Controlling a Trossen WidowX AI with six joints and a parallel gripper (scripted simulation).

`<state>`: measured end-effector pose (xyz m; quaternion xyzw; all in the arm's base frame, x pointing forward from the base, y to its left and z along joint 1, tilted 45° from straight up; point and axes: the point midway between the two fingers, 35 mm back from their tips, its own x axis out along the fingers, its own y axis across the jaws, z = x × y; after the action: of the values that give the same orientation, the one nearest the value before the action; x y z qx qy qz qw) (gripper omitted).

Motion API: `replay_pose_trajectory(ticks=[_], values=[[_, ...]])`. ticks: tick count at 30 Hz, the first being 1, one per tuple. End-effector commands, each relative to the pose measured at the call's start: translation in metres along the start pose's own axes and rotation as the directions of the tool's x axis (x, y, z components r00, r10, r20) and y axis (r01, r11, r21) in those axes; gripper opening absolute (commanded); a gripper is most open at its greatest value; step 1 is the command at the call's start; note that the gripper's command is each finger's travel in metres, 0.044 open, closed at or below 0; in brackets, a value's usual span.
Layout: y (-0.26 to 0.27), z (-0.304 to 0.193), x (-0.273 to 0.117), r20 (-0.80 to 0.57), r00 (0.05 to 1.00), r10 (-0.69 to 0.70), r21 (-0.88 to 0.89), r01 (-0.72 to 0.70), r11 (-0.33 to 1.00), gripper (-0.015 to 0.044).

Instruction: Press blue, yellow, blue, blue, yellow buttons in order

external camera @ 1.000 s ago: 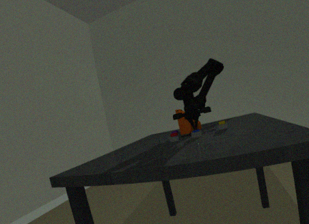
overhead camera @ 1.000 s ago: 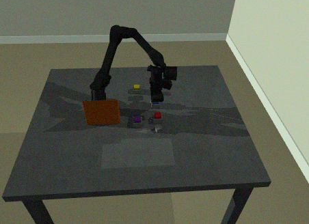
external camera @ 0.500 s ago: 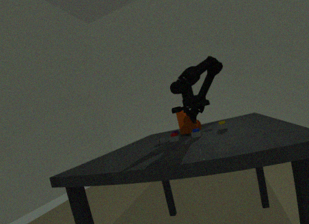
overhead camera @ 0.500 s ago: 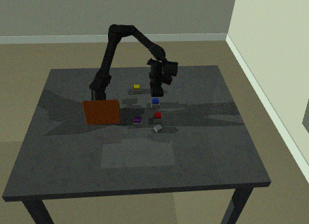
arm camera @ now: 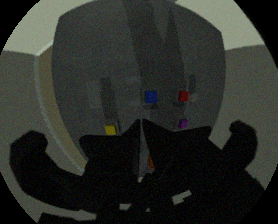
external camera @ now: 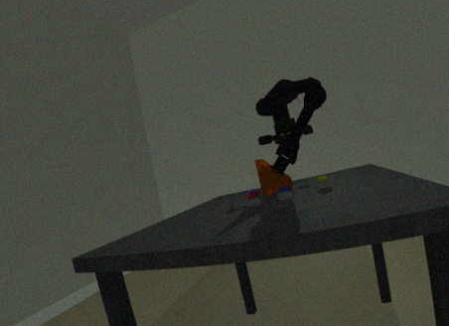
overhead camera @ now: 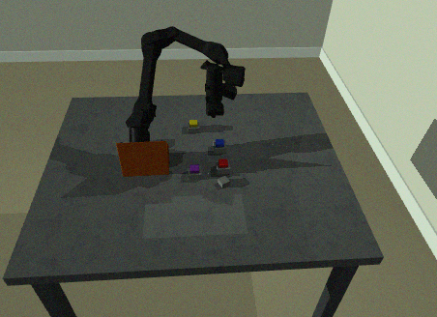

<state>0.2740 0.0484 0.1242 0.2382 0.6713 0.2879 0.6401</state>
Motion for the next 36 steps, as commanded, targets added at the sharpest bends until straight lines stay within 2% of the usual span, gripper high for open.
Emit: replay_pose_trajectory(ticks=[1, 7, 13, 19, 36], values=[[0.042, -0.033, 0.0, -0.006, 1.0, -0.006, 0.004, 0.006, 1.0, 0.002], [0.086, -0.077, 0.0, 0.0, 1.0, 0.021, -0.019, -0.021, 1.0, 0.002], [0.085, -0.077, 0.002, 0.0, 1.0, 0.021, -0.019, -0.021, 1.0, 0.002], [0.087, -0.077, 0.059, 0.002, 1.0, 0.024, -0.021, -0.024, 1.0, 0.002], [0.088, -0.077, 0.08, 0.002, 1.0, 0.024, -0.021, -0.024, 0.999, 0.002]])
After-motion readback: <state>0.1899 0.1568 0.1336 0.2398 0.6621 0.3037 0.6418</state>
